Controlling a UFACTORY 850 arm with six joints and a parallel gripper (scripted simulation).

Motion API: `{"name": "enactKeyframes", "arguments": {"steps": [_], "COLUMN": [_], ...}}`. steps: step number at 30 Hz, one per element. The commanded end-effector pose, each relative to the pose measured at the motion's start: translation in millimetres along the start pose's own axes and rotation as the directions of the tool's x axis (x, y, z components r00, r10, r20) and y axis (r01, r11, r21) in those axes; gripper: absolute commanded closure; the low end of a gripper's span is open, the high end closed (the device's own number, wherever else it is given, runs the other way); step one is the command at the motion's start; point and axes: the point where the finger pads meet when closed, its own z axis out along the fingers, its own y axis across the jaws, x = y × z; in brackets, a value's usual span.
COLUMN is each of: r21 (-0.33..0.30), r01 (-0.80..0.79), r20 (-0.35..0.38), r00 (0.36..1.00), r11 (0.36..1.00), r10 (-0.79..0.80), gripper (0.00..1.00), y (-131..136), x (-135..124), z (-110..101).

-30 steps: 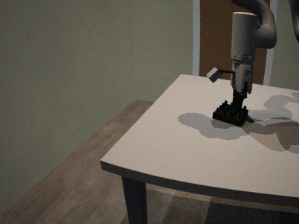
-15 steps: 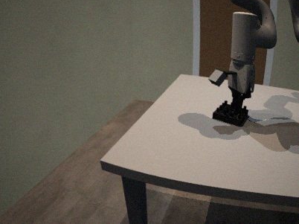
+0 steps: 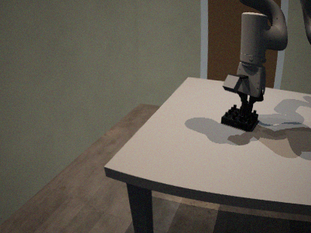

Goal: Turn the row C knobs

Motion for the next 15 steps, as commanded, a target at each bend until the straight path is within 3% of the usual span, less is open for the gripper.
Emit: {"name": "enactKeyframes", "arguments": {"steps": [1,15], "r21": [0.004,0.004], "r01": [0.063,0.220], "r20": [0.002,0.001], "r00": [0.998,0.976], "r11": [0.998,0.976], "r10": [-0.063,-0.220], "gripper": [0.92,0.92], "y": [0.4,0.4], "x": [0.3,0.3], "z": [-0.3,-0.3]}}
